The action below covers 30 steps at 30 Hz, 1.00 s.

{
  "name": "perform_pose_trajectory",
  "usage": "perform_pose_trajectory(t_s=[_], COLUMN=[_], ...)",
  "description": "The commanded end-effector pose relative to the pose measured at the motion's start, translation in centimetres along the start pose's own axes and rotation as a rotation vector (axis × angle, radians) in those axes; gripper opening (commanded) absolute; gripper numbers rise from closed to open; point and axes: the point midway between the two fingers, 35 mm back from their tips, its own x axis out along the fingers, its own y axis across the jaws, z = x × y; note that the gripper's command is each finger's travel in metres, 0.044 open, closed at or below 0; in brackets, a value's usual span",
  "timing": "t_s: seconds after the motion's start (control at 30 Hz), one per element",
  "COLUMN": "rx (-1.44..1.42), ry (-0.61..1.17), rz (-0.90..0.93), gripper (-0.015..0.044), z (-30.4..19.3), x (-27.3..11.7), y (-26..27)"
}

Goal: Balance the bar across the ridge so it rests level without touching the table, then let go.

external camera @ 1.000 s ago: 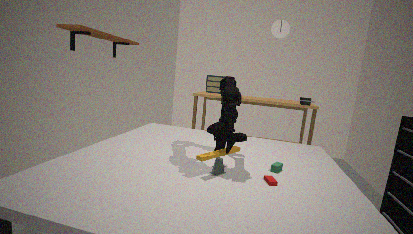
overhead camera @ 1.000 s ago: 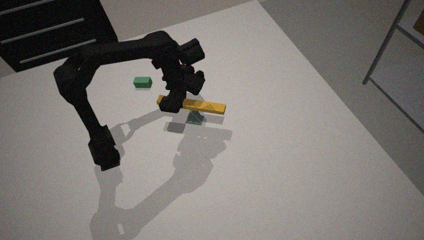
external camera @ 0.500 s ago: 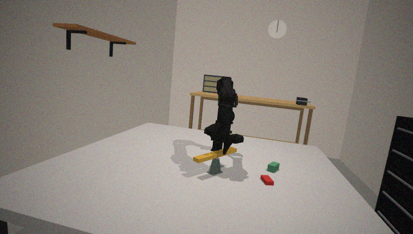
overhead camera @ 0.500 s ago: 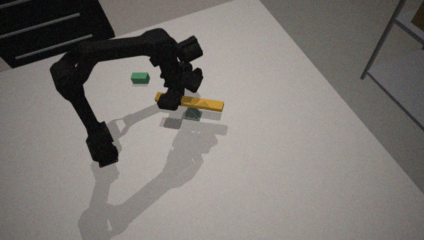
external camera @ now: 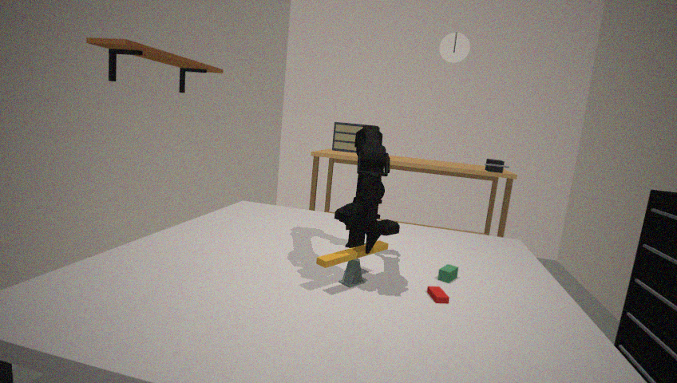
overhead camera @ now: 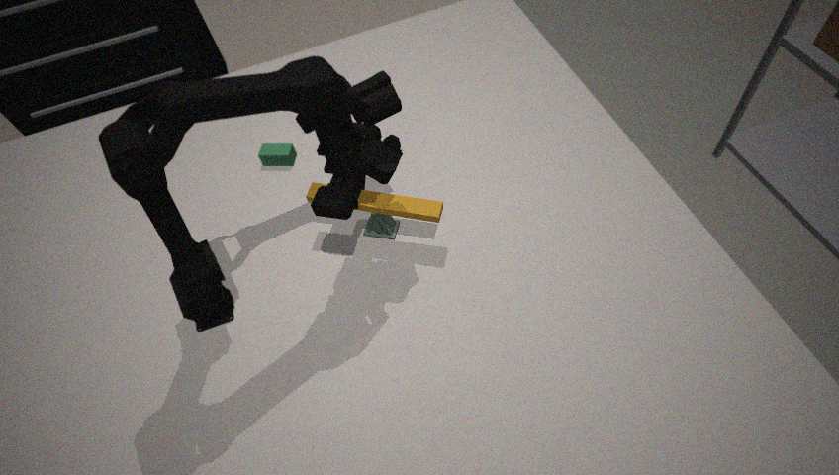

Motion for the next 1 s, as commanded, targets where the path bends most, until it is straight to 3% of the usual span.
perform_pose_trajectory(t_s=[0.0,0.97], rx=[0.0,0.0], ry=[0.001,0.001], rz=[0.005,0.005], gripper=[0.0,0.0], z=[0.0,0.01], x=[0.03,0.28], y=[0.07,0.07])
